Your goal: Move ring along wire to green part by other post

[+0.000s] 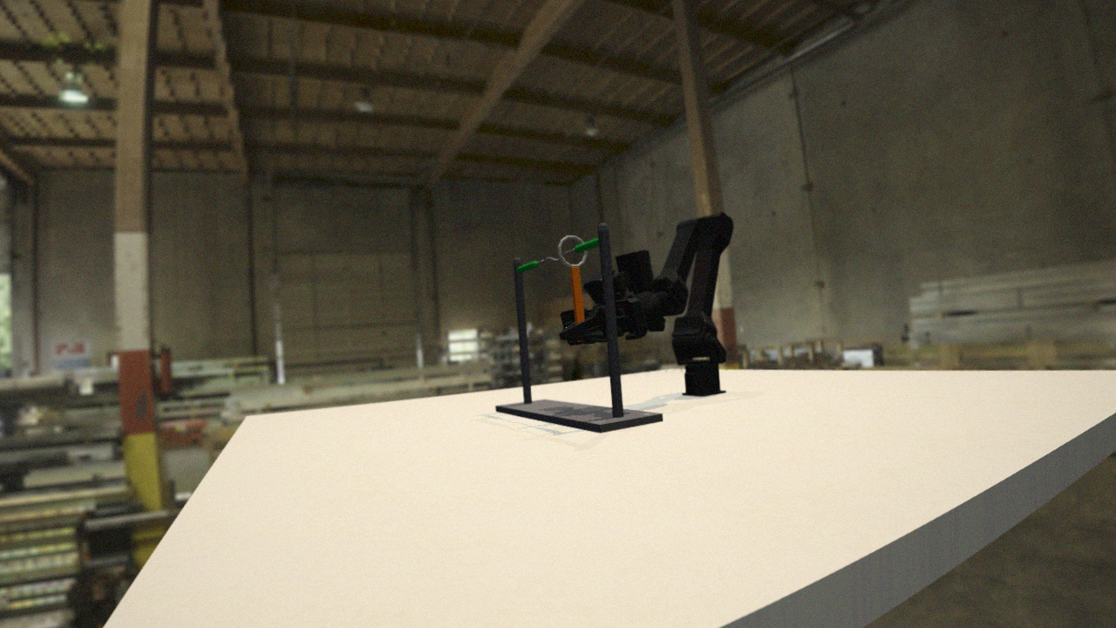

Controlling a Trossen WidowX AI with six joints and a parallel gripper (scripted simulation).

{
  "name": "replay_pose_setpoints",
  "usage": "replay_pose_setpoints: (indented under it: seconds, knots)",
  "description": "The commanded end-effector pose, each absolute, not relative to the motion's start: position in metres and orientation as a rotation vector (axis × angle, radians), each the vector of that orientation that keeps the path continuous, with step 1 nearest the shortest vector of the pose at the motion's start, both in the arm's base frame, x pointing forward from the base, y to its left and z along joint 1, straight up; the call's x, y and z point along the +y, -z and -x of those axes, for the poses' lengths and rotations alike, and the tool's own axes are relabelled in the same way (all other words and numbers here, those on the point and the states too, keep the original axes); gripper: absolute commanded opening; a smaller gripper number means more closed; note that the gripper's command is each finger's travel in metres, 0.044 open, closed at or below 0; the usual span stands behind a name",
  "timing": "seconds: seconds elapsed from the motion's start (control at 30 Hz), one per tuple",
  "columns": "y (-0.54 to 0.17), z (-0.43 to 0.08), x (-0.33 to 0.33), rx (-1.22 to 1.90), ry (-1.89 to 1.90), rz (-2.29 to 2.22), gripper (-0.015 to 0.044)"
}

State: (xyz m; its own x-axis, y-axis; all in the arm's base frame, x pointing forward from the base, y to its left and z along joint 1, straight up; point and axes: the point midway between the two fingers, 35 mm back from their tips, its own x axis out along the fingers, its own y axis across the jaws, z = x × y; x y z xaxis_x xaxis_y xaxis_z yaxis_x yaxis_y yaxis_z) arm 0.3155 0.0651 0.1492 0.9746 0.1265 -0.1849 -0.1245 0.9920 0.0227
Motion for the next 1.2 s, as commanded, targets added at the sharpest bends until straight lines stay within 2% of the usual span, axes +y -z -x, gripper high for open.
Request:
replay_pose_setpoints:
  seconds: [0.0,1.17]
  knots:
    - [-0.150,-0.316,0.068,0.186,-0.124,0.003,-0.0150]
    - [-0.145,-0.316,0.097,0.187,-0.129,0.005,-0.0150]
